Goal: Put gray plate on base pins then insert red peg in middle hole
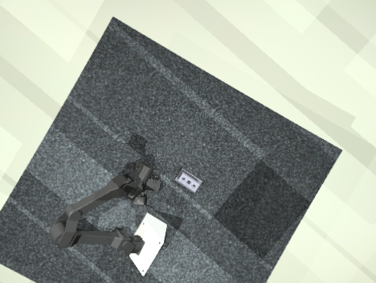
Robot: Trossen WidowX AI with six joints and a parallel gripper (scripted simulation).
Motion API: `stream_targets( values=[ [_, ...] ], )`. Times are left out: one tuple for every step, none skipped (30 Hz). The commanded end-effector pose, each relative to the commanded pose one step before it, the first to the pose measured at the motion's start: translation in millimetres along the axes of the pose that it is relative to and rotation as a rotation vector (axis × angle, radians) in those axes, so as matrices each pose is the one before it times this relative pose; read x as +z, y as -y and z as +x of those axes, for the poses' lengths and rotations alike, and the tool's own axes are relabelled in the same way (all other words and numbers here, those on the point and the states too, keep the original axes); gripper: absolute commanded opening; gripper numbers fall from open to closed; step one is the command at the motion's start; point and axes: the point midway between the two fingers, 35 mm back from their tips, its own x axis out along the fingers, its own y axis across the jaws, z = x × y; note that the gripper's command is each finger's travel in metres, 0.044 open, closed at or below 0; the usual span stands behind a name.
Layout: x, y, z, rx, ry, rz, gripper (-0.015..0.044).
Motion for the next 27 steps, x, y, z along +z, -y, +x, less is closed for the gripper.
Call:
stream_targets(
  values=[
    [-0.74, 1.10, 8.13, -0.00323, -0.00230, 0.0044, 0.0440],
    [-0.10, 0.03, 1.63, 0.00008, -0.00014, 0.0000, 0.0440],
    [-0.11, 0.04, 1.63, 0.00009, -0.00016, 0.0000, 0.0440],
    [-0.12, 0.05, 1.62, 0.00010, -0.00018, 0.0000, 0.0440],
    [-0.13, 0.06, 1.62, 0.00011, -0.00020, 0.0000, 0.0440],
    [-0.14, 0.07, 1.61, 0.00012, -0.00022, 0.0000, 0.0440],
    [-0.15, 0.07, 1.61, 0.00013, -0.00024, 0.0000, 0.0440],
    [-0.16, 0.08, 1.61, 0.00014, -0.00026, 0.0000, 0.0440],
    [-0.17, 0.09, 1.60, 0.00014, -0.00028, 0.0000, 0.0440],
    [-0.18, 0.10, 1.60, 0.00015, -0.00030, 0.0000, 0.0440],
    [-0.19, 0.11, 1.60, 0.00016, -0.00033, 0.0000, 0.0440],
    [-0.20, 0.12, 1.60, 0.00017, -0.00035, 0.0000, 0.0440],
    [-0.21, 0.12, 1.59, 0.00018, -0.00037, 0.0000, 0.0440],
    [-0.18, 0.11, 1.28, 0.00015, -0.00031, 0.0000, 0.0440],
    [-0.11, 0.07, 0.77, 0.00009, -0.00019, 0.0000, 0.0440],
    [-0.04, 0.02, 0.25, 0.00003, -0.00007, 0.0000, 0.0440],
    [0.00, 0.00, 0.00, 0.00000, 0.00000, 0.0000, 0.0414],
    [0.00, 0.00, 0.00, 0.00000, 0.00000, 0.0000, 0.0387],
    [0.00, 0.00, 0.00, 0.00000, 0.00000, 0.0000, 0.0361],
    [0.00, 0.00, 0.00, 0.00000, 0.00000, 0.0000, 0.0335],
    [0.00, 0.00, 0.00, 0.00000, 0.00000, 0.0000, 0.0309],
    [0.00, 0.00, 0.00, 0.00000, 0.00000, 0.0000, 0.0282],
    [0.00, 0.00, 0.00, 0.00000, 0.00000, 0.0000, 0.0256],
    [0.00, 0.00, 0.00, 0.00000, 0.00000, 0.0000, 0.0230],
    [0.00, 0.00, 0.00, 0.00000, 0.00000, 0.0000, 0.0204],
    [0.00, 0.00, 0.00, 0.00000, 0.00000, 0.0000, 0.0177],
    [0.00, 0.00, 0.00, 0.00000, 0.00000, 0.0000, 0.0151]
  ],
)
